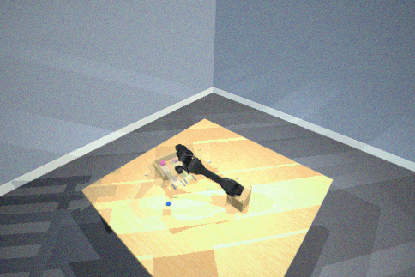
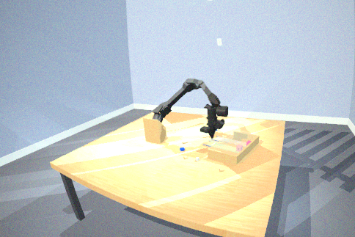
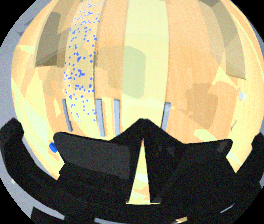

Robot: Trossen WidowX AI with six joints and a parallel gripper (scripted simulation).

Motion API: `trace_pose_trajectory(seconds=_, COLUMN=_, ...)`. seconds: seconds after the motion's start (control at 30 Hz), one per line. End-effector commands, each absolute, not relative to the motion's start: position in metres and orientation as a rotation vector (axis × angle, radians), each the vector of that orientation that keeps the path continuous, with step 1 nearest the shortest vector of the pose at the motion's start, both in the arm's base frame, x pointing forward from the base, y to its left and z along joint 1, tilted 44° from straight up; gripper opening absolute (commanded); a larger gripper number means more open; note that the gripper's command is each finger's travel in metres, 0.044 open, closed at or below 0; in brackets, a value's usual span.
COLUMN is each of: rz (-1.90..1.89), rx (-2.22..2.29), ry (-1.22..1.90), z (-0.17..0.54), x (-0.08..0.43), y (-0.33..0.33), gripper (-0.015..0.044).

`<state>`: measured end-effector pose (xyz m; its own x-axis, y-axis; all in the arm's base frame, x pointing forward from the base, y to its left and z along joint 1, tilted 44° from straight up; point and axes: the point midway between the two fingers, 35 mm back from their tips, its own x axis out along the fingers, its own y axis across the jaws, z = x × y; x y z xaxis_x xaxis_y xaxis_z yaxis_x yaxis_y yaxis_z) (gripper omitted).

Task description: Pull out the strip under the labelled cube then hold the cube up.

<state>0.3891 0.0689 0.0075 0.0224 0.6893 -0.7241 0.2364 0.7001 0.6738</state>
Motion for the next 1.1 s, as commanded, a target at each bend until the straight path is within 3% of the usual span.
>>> trace_pose_trajectory(seconds=0.0, rz=0.408, rx=0.790, ry=1.550, z=0.002, x=0.389, y=0.073, gripper=0.0000)
trace_pose_trajectory(seconds=1.07, rz=0.411, rx=0.792, ry=1.550, z=-0.019, x=0.389, y=0.095, gripper=0.0000)
